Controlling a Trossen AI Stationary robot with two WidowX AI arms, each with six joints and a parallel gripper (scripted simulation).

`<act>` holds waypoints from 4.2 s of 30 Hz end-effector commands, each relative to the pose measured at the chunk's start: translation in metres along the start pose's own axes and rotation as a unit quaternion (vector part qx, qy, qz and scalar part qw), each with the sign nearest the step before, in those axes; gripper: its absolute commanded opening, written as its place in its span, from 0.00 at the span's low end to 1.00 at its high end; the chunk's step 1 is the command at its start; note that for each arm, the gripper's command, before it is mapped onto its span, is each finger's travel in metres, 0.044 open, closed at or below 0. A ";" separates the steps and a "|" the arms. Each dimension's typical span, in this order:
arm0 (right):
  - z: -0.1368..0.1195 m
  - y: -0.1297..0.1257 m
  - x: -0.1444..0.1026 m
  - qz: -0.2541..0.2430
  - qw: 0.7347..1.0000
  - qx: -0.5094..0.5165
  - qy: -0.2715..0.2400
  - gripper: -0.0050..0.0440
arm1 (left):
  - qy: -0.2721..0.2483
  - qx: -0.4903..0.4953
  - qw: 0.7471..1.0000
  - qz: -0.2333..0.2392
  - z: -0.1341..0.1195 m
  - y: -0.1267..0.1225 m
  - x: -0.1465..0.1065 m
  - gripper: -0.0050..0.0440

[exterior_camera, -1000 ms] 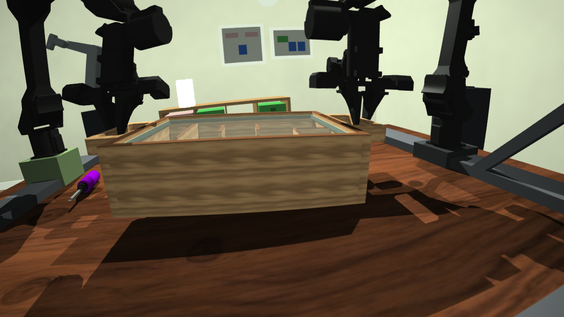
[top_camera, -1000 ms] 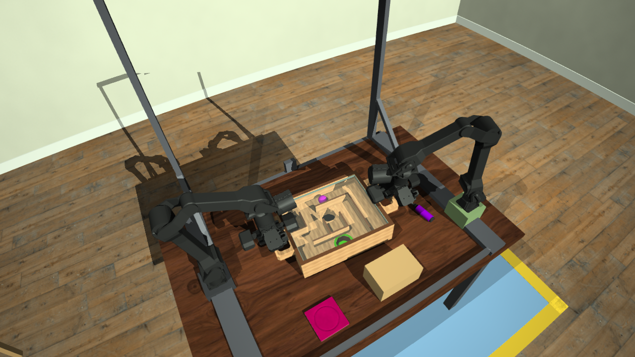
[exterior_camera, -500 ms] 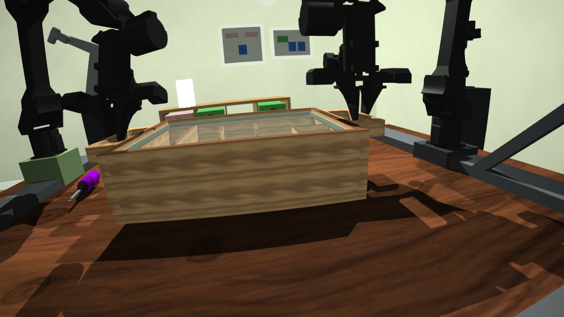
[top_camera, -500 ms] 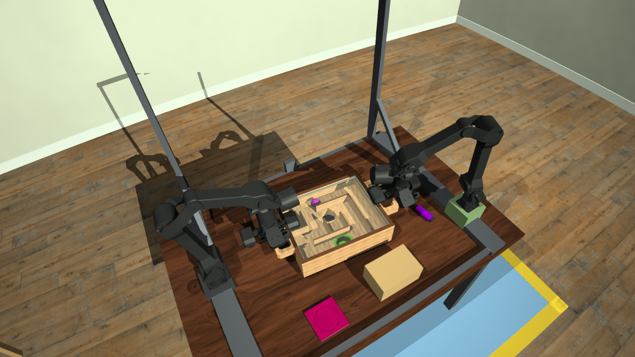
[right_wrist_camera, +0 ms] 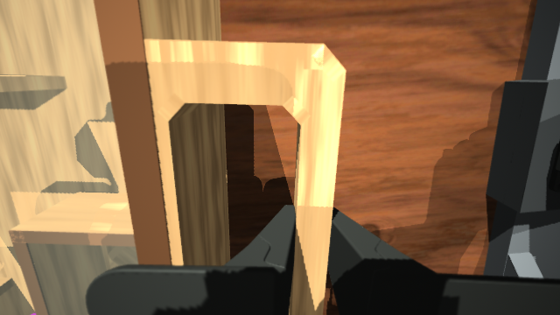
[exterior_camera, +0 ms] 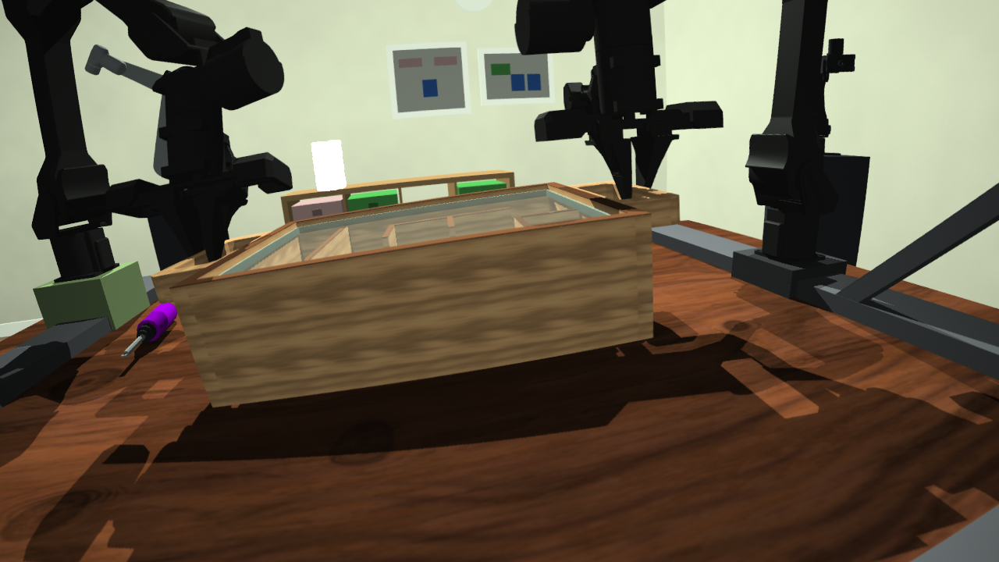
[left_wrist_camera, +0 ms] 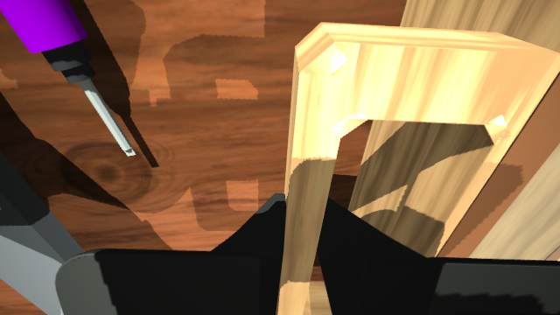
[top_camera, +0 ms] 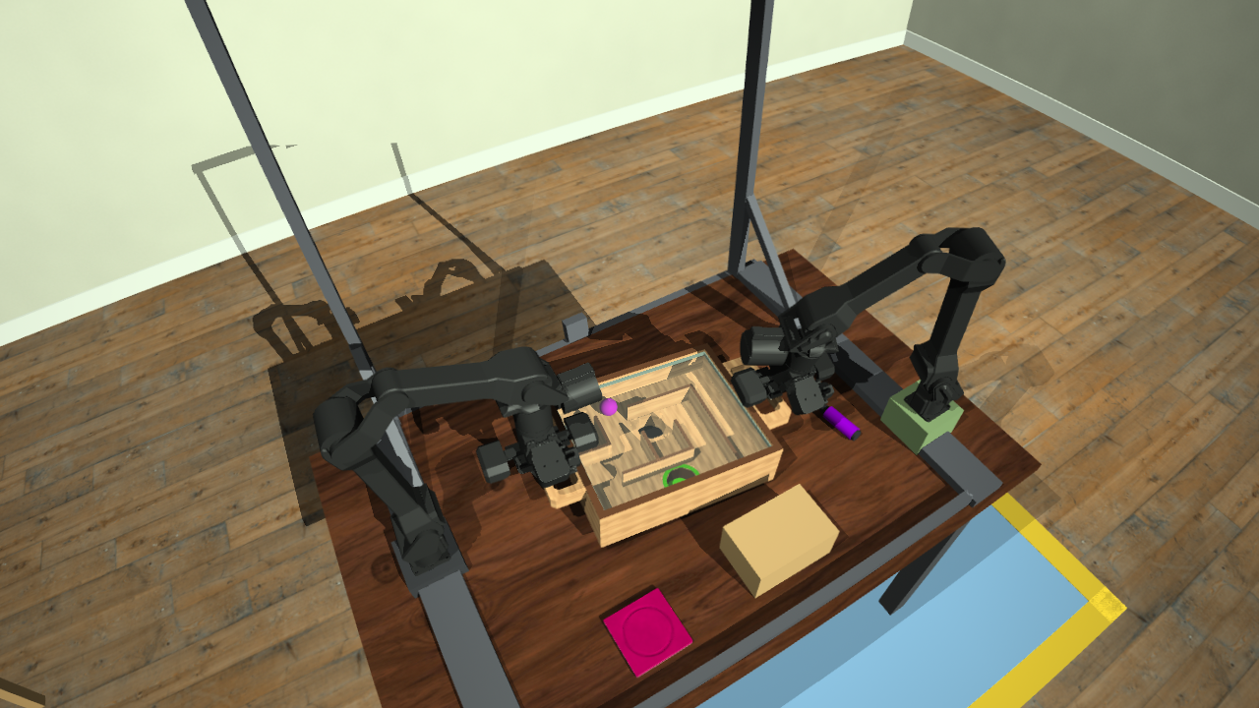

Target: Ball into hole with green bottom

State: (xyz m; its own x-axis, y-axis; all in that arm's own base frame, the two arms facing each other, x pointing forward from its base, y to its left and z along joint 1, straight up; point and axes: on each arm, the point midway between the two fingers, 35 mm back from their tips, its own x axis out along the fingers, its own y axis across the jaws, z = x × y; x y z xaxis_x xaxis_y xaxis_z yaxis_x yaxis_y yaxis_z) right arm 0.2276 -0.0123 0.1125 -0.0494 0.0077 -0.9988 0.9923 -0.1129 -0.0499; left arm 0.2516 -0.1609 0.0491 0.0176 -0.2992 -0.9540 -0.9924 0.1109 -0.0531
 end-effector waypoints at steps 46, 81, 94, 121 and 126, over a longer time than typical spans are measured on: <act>-0.001 0.004 -0.015 0.025 1.000 -0.003 0.003 0.00 | 0.016 0.010 1.000 -0.021 -0.012 -0.005 -0.015 0.00; -0.002 0.004 -0.008 0.027 1.000 0.001 -0.004 0.00 | 0.006 0.004 1.000 -0.003 -0.008 0.001 -0.014 0.00; 0.000 -0.007 0.016 0.068 0.998 0.000 0.015 0.00 | 0.029 -0.003 0.999 0.038 -0.016 -0.013 -0.033 0.00; 0.000 -0.006 0.011 0.062 0.998 0.000 0.011 0.00 | 0.025 -0.005 0.999 0.030 -0.016 -0.012 -0.031 0.00; 0.000 -0.007 0.019 0.080 0.997 0.001 0.002 0.00 | 0.016 -0.006 0.999 0.048 -0.018 -0.014 -0.038 0.00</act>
State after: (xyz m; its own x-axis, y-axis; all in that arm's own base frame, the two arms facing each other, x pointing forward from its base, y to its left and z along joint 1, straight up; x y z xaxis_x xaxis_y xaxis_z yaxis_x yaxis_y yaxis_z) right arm 0.2201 -0.0118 0.0881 0.0553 0.0107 -0.9984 0.9921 -0.1131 0.0537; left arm 0.2590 -0.1611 0.0728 -0.0830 -0.3045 -0.9489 -0.9923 0.1129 0.0506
